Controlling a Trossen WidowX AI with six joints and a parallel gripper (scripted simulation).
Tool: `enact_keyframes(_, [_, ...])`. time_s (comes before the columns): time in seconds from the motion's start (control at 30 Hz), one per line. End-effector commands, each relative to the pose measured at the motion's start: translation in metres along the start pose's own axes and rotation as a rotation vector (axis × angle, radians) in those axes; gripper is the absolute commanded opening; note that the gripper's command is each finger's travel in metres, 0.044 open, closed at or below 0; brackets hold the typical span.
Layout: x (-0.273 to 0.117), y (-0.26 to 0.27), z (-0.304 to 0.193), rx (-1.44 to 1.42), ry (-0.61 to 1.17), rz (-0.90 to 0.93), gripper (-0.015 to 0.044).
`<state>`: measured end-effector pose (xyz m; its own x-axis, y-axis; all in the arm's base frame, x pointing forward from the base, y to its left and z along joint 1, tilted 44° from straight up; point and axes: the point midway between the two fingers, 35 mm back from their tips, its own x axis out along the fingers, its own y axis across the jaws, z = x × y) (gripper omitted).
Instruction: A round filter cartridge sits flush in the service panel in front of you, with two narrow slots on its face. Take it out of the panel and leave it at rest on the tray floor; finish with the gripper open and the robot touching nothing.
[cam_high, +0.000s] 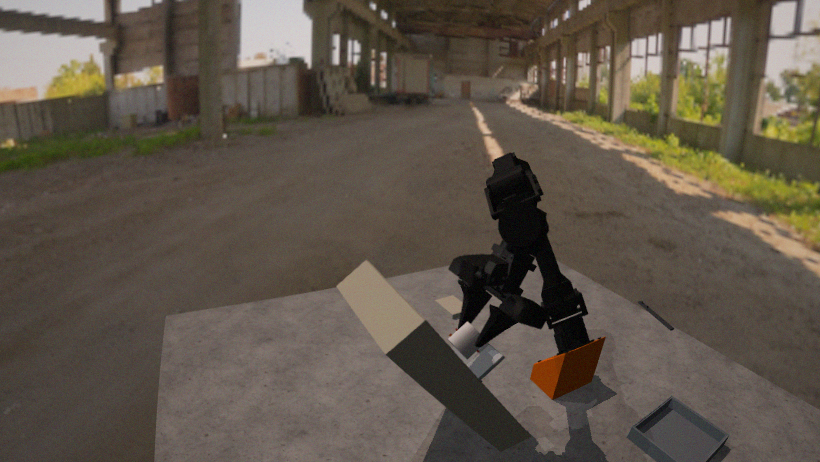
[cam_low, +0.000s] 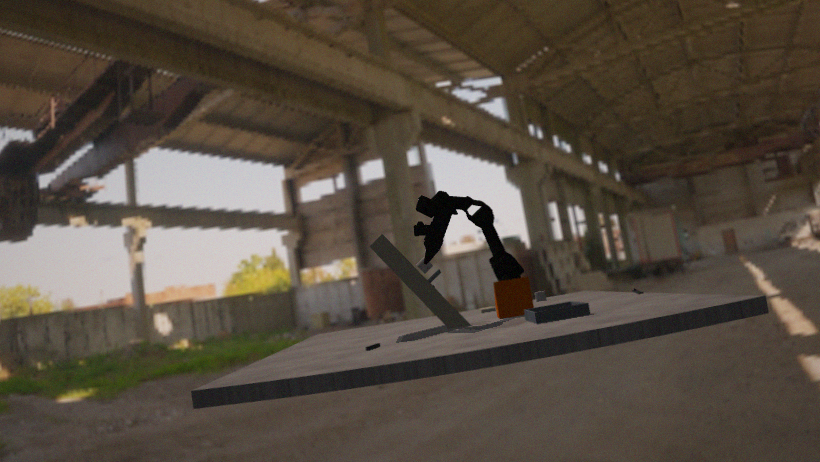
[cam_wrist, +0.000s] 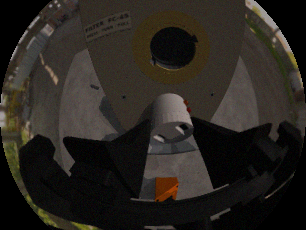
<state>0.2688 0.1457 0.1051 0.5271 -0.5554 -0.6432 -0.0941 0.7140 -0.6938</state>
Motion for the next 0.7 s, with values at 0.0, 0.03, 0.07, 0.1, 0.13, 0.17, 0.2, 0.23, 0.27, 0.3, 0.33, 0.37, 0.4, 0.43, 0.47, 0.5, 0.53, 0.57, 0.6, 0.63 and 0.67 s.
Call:
enact_keyframes(0.0, [-0.022, 0.003, 0.005, 0.006, -0.007, 0.009, 0.0])
enact_keyframes(0.03, [-0.027, 0.003, 0.005, 0.006, -0.007, 0.009, 0.0])
enact_keyframes(0.07, [-0.032, 0.003, 0.005, 0.006, -0.006, 0.01, 0.0])
enact_keyframes(0.1, [-0.037, 0.003, 0.006, 0.006, -0.006, 0.01, 0.0])
enact_keyframes(0.13, [-0.042, 0.004, 0.006, 0.006, -0.006, 0.009, 0.0])
enact_keyframes(0.17, [-0.047, 0.004, 0.006, 0.006, -0.006, 0.009, 0.0])
enact_keyframes(0.2, [-0.053, 0.003, 0.005, 0.006, -0.006, 0.009, 0.0])
enact_keyframes(0.23, [-0.058, 0.003, 0.005, 0.006, -0.006, 0.008, 0.0])
enact_keyframes(0.27, [-0.063, 0.003, 0.005, 0.006, -0.006, 0.007, 0.0])
enact_keyframes(0.3, [-0.068, 0.003, 0.005, 0.006, -0.006, 0.006, 0.0])
enact_keyframes(0.33, [-0.073, 0.002, 0.005, 0.006, -0.006, 0.005, 0.0])
enact_keyframes(0.37, [-0.077, 0.002, 0.004, 0.006, -0.006, 0.004, 0.0])
enact_keyframes(0.4, [-0.08, 0.002, 0.004, 0.006, -0.007, 0.003, 0.0])
enact_keyframes(0.43, [-0.081, 0.002, 0.004, 0.006, -0.007, 0.003, 0.0])
enact_keyframes(0.47, [-0.081, 0.002, 0.004, 0.006, -0.007, 0.003, 0.0])
enact_keyframes(0.5, [-0.081, 0.005, 0.004, 0.006, -0.007, 0.003, 0.0])
enact_keyframes(0.53, [-0.08, 0.009, 0.005, 0.006, -0.007, 0.003, 0.0])
enact_keyframes(0.57, [-0.08, 0.014, 0.005, 0.006, -0.007, 0.004, 0.0])
enact_keyframes(0.6, [-0.079, 0.02, 0.006, 0.006, -0.007, 0.004, 0.0])
enact_keyframes(0.63, [-0.078, 0.025, 0.006, 0.007, -0.007, 0.005, 0.0])
enact_keyframes(0.67, [-0.078, 0.03, 0.007, 0.007, -0.007, 0.005, 0.0])
